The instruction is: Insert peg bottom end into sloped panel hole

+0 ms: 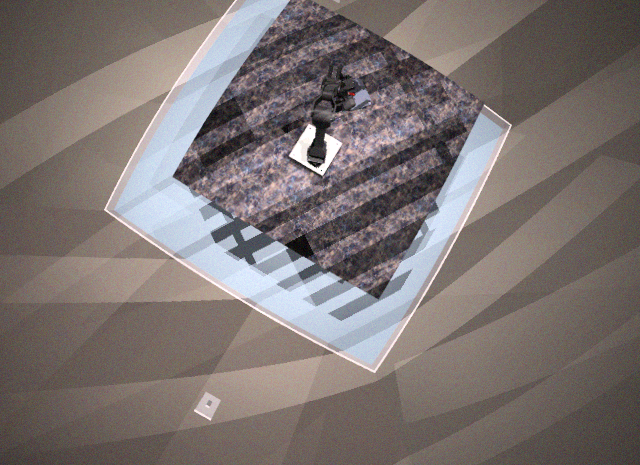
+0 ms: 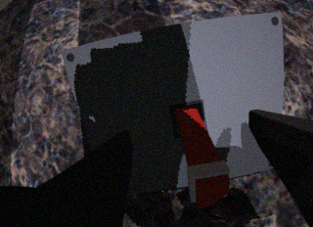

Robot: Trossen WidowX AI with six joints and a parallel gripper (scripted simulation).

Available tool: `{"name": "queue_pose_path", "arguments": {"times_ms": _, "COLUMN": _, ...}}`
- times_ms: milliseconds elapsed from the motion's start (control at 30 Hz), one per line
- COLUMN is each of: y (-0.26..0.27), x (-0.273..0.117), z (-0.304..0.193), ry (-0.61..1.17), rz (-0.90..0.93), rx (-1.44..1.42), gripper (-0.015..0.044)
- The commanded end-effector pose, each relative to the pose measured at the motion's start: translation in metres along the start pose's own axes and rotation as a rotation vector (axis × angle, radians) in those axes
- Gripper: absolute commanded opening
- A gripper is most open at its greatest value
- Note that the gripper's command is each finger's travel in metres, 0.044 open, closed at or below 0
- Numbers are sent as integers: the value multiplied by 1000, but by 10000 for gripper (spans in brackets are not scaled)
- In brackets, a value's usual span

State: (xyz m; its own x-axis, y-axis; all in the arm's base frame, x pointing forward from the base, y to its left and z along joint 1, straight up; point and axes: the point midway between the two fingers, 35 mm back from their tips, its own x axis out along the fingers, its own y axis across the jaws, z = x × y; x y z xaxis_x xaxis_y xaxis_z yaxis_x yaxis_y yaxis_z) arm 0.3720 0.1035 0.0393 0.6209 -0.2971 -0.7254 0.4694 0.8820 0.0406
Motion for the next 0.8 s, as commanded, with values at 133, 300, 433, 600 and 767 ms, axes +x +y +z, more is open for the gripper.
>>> {"name": "queue_pose_path", "arguments": {"times_ms": 133, "y": 1, "x": -10, "z": 0, "ry": 4, "rz": -2, "rx": -1, "gripper": 440}}
{"name": "queue_pose_path", "arguments": {"times_ms": 300, "y": 3, "x": -20, "z": 0, "ry": 7, "rz": -2, "rx": -2, "gripper": 440}}
{"name": "queue_pose_path", "arguments": {"times_ms": 433, "y": 4, "x": -28, "z": 0, "ry": 9, "rz": -2, "rx": -3, "gripper": 440}}
{"name": "queue_pose_path", "arguments": {"times_ms": 600, "y": 5, "x": -38, "z": -1, "ry": 12, "rz": -2, "rx": -4, "gripper": 440}}
{"name": "queue_pose_path", "arguments": {"times_ms": 767, "y": 6, "x": -49, "z": -1, "ry": 15, "rz": -3, "rx": -6, "gripper": 440}}
